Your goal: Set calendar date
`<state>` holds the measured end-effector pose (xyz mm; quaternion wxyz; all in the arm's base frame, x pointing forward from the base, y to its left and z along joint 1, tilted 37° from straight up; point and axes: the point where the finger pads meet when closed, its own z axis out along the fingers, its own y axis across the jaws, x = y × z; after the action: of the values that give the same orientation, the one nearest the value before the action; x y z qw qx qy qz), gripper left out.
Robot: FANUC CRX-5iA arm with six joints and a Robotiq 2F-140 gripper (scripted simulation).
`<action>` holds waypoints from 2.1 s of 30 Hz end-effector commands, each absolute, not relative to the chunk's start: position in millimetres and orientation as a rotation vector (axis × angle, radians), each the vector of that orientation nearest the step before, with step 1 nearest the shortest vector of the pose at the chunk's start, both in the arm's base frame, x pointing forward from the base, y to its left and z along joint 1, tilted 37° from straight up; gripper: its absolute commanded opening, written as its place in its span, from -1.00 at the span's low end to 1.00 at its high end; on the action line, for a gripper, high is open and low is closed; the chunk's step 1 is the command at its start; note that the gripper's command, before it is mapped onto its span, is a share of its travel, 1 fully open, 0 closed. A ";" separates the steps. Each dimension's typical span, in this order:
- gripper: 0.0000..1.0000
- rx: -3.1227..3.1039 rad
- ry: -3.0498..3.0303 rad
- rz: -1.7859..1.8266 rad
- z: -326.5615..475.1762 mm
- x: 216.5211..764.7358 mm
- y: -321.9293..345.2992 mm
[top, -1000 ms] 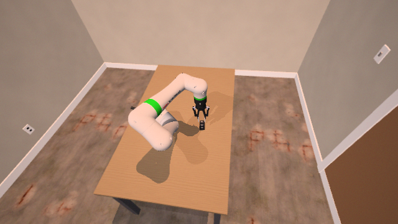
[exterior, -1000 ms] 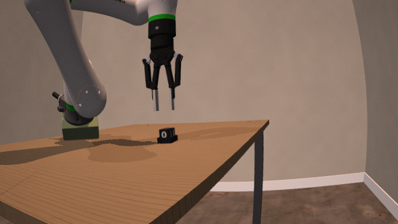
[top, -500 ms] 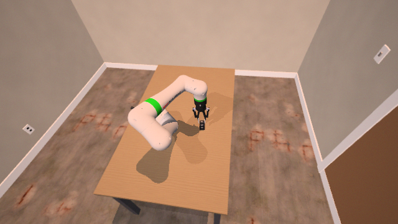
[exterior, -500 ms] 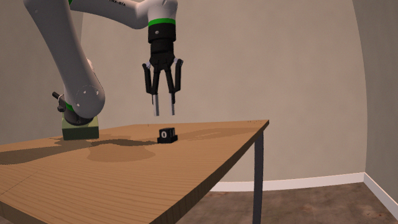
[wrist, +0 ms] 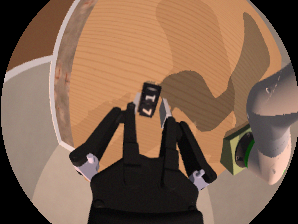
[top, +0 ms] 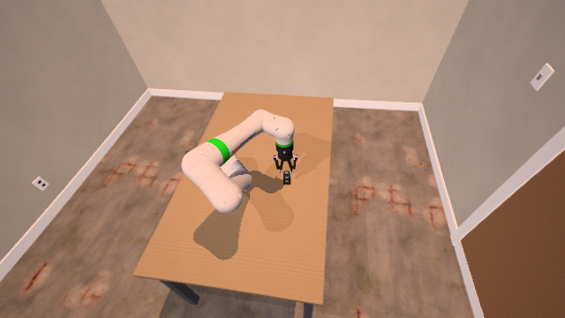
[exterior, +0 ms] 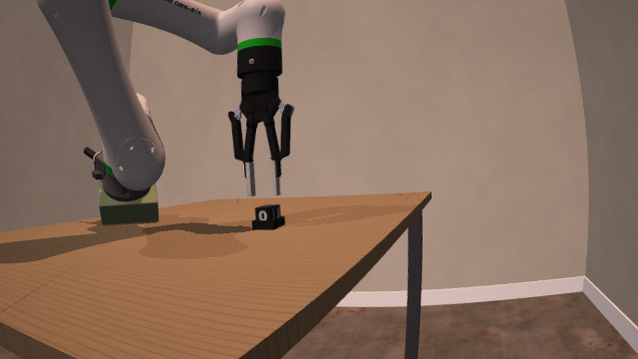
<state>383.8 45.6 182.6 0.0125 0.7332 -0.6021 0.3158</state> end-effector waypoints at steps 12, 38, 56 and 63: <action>-0.42 2.286 -1.877 0.985 174.0 388.7 41.7; -0.42 2.286 -1.877 0.985 172.9 389.2 41.1; -0.42 2.286 -1.877 0.985 172.9 389.3 41.1; -0.42 2.286 -1.877 0.985 171.5 390.1 40.4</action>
<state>389.6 40.6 172.2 0.0125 0.7332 -0.6021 0.3158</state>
